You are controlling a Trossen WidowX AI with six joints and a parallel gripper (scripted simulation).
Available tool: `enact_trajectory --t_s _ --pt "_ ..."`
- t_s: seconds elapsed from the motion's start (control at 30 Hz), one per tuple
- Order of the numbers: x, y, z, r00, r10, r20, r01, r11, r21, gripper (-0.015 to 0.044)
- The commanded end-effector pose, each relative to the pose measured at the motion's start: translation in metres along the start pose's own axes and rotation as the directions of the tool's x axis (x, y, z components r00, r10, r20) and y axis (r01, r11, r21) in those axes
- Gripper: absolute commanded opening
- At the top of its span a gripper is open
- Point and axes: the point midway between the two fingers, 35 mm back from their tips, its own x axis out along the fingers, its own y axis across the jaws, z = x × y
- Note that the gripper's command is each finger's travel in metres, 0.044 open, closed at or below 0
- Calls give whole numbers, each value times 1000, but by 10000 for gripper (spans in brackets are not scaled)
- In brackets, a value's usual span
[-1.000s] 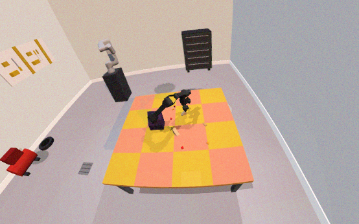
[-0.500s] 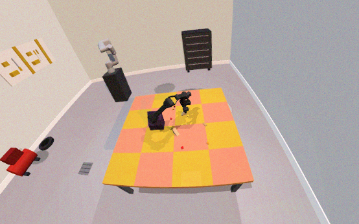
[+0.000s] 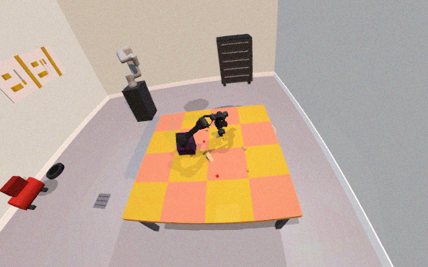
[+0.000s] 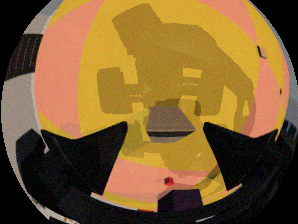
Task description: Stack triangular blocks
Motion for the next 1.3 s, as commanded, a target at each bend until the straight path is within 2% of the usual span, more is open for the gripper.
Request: enact_trajectory --t_s 0.0,0.37,0.7,0.97,1.13,1.27 --pt "8 0 -3 1000 -8 -7 7 1000 -12 440" --pt "24 1 -6 1000 -9 -8 9 1000 -11 440" --pt "24 1 -6 1000 -9 -8 9 1000 -11 177" --pt "24 1 -6 1000 -9 -8 9 1000 -11 124" --pt "21 1 -5 1000 -9 -8 9 1000 -11 0" --pt "4 2 -5 1000 -6 -8 6 1000 -7 0"
